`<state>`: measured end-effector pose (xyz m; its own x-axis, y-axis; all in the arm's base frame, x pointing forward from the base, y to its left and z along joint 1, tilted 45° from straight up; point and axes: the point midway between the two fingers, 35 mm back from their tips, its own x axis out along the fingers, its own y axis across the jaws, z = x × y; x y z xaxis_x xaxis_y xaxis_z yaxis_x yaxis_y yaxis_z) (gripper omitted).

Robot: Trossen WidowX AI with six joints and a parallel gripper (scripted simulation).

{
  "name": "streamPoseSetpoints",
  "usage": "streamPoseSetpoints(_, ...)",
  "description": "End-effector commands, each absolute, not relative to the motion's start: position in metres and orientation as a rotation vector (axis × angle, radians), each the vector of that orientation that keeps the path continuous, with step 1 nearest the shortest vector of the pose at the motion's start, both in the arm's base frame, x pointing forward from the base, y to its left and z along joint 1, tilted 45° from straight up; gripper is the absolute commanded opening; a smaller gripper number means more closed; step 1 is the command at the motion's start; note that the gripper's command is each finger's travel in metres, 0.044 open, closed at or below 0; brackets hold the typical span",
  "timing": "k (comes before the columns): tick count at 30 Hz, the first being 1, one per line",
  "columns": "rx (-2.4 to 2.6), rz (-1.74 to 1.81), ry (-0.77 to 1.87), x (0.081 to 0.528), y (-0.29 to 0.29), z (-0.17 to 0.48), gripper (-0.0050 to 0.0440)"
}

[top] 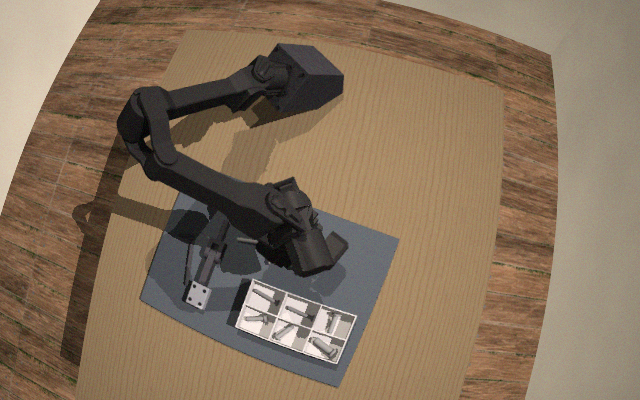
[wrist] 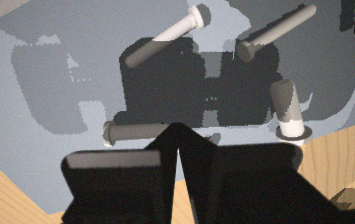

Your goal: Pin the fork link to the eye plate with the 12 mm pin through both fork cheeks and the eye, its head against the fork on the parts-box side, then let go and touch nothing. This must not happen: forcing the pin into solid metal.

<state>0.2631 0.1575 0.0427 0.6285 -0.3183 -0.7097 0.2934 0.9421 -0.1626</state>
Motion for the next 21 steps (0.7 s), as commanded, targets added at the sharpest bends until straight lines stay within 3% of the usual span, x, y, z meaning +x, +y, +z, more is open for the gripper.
streamPoseSetpoints(1,-0.032,-0.351,0.818,0.2639,0.1596,0.0424,0.0000)
streamPoseSetpoints(21,-0.032,-0.351,0.818,0.2615,0.1630,0.0452,0.0000)
